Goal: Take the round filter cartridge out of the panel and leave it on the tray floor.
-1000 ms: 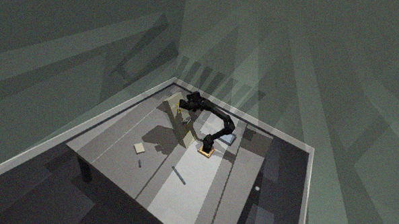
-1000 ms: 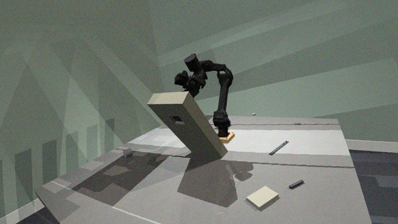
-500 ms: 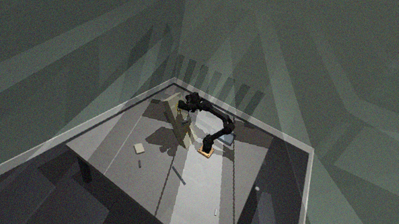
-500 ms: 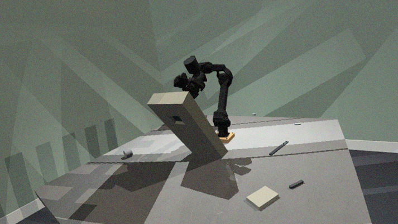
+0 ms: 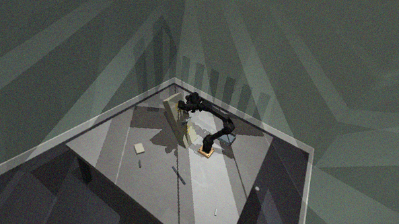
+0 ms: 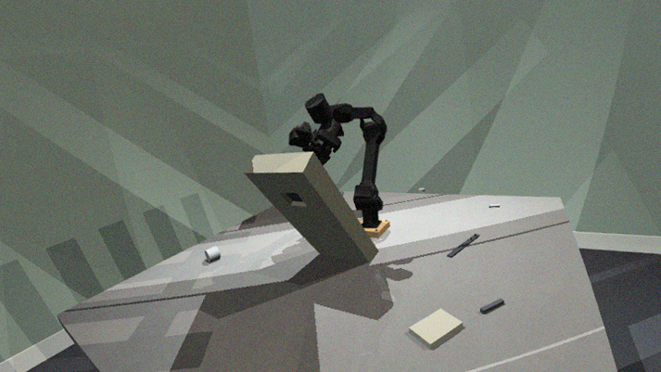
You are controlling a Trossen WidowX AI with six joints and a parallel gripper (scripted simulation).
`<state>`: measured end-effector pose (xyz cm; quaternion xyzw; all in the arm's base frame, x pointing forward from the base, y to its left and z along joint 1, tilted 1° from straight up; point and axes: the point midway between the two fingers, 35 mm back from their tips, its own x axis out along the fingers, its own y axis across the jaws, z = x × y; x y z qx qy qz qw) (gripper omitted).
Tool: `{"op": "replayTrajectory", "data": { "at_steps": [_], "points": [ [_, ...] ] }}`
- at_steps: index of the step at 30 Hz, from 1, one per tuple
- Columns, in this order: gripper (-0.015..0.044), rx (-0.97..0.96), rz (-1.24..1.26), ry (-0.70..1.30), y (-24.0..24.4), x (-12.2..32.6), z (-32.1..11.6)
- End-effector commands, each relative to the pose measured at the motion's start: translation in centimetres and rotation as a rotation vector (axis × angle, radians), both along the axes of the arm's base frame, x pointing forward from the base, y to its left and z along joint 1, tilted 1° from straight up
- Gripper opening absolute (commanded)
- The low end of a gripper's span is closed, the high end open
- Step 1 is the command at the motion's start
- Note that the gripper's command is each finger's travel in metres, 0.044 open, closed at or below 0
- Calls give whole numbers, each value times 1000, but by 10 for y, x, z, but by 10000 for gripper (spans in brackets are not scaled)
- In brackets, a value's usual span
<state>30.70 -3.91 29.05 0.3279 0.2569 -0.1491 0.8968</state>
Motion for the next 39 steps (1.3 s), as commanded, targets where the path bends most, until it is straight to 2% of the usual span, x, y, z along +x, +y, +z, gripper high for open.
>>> {"op": "replayTrajectory", "data": {
  "at_steps": [1,39],
  "points": [
    [95,4,-1,3,0,0,-1],
    [95,4,-1,3,0,3,-2]
  ]
}}
